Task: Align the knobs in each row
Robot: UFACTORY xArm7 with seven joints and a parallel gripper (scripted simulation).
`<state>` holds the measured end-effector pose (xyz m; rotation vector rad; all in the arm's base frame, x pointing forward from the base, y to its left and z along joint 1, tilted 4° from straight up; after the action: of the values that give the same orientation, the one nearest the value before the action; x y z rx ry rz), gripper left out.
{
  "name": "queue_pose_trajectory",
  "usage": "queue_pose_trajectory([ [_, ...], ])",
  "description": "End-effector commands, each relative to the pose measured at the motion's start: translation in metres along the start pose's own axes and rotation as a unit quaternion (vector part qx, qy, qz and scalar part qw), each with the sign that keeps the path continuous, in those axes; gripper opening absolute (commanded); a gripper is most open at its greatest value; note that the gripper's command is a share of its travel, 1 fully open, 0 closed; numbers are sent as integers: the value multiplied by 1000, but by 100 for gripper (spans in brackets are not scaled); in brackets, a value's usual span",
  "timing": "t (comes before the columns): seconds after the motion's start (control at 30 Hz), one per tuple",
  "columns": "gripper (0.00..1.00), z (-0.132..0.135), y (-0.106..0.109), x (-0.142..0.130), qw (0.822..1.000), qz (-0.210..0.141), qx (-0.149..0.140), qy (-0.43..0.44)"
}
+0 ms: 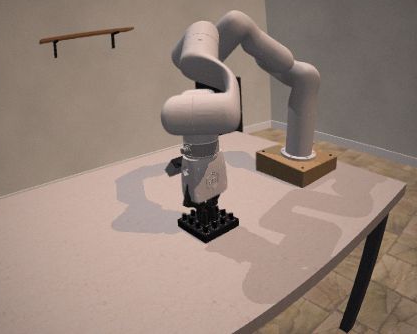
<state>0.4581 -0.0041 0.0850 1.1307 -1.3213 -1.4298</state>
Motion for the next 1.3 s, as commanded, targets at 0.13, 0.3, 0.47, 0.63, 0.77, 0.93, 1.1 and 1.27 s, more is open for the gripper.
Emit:
queue_pose_trajectory([
  [0.13,19,-1,4,0,1000,0,1,0],
  [0.3,19,-1,14,0,1000,0,1,0],
  [0.47,19,-1,28,0,1000,0,1,0],
  [0.63,19,-1,34,0,1000,0,1,0],
  [0.77,19,-1,37,0,1000,0,1,0],
  [0.93,19,-1,37,0,1000,0,1,0],
  [1.1,19,-1,37,0,1000,0,1,0],
  [1.27,19,-1,37,0,1000,0,1,-1],
])
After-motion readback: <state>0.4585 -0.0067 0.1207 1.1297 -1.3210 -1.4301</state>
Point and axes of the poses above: the point where the finger pads meet when closed, its own y axis back along the fingers, its own z axis across the jaws, x = y × z, the point moved 10 cm from there along y, back along the fingers, and after that the axes turned 9 degrees about -y, right-handed, at the moved point
